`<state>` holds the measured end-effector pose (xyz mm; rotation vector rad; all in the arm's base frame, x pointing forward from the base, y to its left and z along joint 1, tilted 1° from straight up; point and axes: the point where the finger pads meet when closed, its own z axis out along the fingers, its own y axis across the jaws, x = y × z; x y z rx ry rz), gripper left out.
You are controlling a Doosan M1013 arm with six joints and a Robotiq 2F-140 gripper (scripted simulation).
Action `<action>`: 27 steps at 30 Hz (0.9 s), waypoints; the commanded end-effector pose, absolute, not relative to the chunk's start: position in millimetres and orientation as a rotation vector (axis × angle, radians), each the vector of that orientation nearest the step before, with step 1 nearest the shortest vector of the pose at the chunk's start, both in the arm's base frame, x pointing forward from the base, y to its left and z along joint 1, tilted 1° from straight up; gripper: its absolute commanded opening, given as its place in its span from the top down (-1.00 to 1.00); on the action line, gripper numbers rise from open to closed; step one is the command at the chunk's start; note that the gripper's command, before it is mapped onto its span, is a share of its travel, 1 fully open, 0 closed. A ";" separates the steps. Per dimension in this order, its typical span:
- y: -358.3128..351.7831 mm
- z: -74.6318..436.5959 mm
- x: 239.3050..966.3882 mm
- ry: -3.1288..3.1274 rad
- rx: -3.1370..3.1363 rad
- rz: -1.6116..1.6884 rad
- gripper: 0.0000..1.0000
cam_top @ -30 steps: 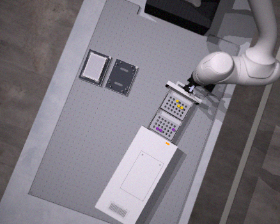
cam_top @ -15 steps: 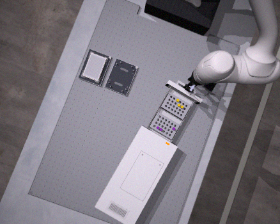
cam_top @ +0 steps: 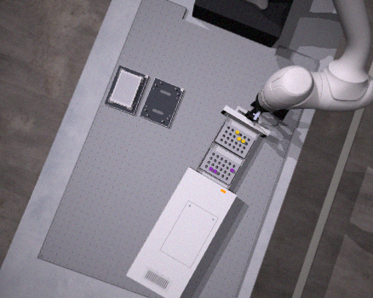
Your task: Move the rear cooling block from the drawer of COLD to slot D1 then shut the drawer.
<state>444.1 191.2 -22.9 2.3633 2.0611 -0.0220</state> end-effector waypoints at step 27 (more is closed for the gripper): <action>193.3 -22.5 433.4 2.062 2.360 -0.018 0.32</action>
